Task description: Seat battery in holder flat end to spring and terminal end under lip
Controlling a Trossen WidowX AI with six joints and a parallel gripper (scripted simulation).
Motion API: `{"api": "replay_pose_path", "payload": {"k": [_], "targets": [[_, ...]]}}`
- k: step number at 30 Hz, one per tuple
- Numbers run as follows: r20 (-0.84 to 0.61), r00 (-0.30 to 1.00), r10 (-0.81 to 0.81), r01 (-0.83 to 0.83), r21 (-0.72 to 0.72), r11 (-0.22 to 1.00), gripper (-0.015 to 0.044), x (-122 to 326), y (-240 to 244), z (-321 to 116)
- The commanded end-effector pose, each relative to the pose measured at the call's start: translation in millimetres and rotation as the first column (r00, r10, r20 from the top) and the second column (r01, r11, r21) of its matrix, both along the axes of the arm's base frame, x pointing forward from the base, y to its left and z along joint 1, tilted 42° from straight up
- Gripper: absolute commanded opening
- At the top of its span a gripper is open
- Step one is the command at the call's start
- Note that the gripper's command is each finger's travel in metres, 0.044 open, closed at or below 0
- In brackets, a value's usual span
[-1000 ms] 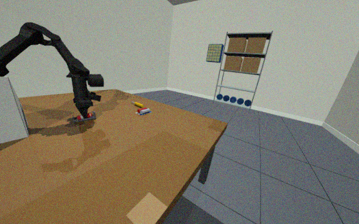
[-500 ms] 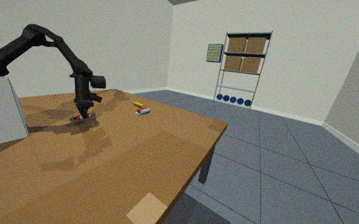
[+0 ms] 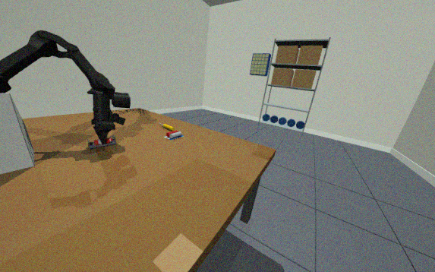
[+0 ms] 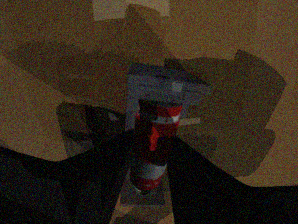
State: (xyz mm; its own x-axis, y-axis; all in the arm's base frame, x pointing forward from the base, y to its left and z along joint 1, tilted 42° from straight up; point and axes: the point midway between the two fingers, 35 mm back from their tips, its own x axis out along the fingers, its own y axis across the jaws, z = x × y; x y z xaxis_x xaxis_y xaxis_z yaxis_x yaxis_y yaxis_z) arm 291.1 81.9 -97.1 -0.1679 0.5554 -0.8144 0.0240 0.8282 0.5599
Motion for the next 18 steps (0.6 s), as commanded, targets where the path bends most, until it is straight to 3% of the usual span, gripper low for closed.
{"api": "replay_pose_path", "payload": {"k": [1, 18], "targets": [[0.001, 1.000, 0.004, -0.004, 0.001, 1.000, 0.0080, 3.6, 0.5, 0.1], [-0.004, 1.000, 0.008, -0.008, 0.001, 1.000, 0.0080, 8.6, -0.2, 1.2]]}}
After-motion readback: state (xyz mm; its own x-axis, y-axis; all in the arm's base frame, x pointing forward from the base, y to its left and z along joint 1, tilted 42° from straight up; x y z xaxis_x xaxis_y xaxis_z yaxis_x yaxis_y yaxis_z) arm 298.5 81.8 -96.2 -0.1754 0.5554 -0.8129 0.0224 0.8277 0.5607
